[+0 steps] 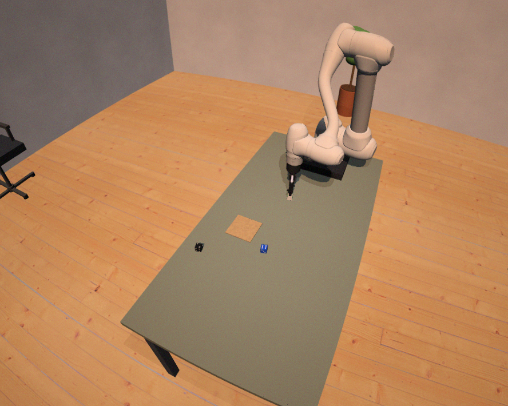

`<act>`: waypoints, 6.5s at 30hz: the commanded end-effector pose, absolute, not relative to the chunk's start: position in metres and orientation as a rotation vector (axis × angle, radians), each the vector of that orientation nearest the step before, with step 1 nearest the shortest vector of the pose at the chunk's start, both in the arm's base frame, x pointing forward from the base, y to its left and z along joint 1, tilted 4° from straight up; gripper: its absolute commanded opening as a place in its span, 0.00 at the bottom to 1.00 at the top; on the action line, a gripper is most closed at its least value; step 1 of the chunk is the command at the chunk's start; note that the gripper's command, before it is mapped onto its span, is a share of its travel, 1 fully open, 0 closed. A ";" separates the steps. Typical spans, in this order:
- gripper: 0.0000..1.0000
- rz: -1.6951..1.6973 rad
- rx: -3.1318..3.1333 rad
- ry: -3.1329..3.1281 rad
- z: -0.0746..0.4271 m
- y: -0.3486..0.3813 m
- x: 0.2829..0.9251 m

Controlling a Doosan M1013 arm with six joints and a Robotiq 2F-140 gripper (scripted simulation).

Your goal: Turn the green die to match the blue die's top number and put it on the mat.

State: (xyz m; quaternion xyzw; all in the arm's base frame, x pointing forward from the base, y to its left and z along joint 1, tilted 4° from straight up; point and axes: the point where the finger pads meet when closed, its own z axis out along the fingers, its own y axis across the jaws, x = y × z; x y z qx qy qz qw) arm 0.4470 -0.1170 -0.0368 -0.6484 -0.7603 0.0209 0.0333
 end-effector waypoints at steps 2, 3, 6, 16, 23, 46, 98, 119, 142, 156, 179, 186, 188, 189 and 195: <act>0.24 0.064 -1.995 -2.339 -0.037 -0.117 0.447; 0.24 0.064 -1.995 -2.339 -0.037 -0.117 0.447; 0.24 0.064 -1.995 -2.339 -0.034 -0.117 0.447; 0.24 0.064 -1.995 -2.339 0.017 -0.118 0.451; 0.24 0.064 -1.995 -2.339 0.055 -0.118 0.454; 0.24 0.077 -2.301 -2.047 0.067 -0.138 0.499; 0.24 0.123 -3.092 0.556 0.042 -0.281 0.758; 0.24 0.123 -3.092 0.556 0.037 -0.281 0.758; 0.24 0.123 -3.092 0.556 -0.047 -0.280 0.751; 0.24 0.123 -3.092 0.556 -0.054 -0.280 0.751; 0.24 0.123 -3.092 0.556 -0.054 -0.280 0.751; 0.24 0.123 -3.092 0.556 -0.054 -0.280 0.751; 0.24 0.123 -3.092 0.556 -0.054 -0.280 0.751; 0.24 0.123 -3.092 0.556 -0.054 -0.280 0.751; 0.24 0.123 -3.092 0.556 -0.055 -0.280 0.751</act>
